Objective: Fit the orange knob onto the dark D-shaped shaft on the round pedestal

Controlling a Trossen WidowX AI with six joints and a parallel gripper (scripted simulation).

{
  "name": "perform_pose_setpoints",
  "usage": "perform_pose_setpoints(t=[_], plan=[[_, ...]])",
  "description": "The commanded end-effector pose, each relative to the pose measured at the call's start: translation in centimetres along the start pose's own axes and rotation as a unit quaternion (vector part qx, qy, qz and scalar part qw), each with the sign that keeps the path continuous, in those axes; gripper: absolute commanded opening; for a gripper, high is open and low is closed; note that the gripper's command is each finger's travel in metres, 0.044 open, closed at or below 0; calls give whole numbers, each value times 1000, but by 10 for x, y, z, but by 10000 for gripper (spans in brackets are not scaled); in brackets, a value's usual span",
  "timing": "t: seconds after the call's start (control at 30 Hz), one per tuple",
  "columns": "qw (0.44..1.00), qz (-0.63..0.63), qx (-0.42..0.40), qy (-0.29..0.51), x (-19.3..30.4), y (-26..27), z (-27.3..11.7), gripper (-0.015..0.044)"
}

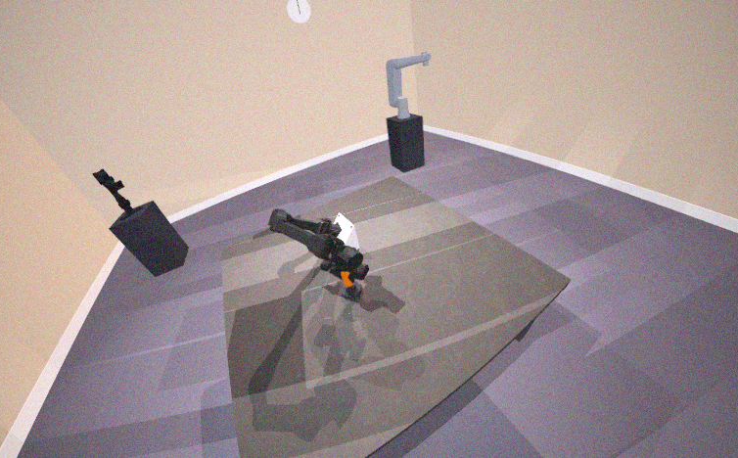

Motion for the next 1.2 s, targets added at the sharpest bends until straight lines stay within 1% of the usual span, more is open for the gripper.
perform_pose_setpoints(t=[0.0, 1.17], plan=[[1000, -4, 4, 1, 3, -2, -3, 0], [1000, -4, 4, 1, 0, 1, 3, 0]])
Point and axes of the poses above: the point midway between the two fingers, 35 mm back from their tips, its own z axis out along the fingers, its own y axis across the jaws, x = y × z, the point moved 1 cm from there along -z, back along the fingers, and after that the axes turned 14 degrees about z, right-handed, at the moved point
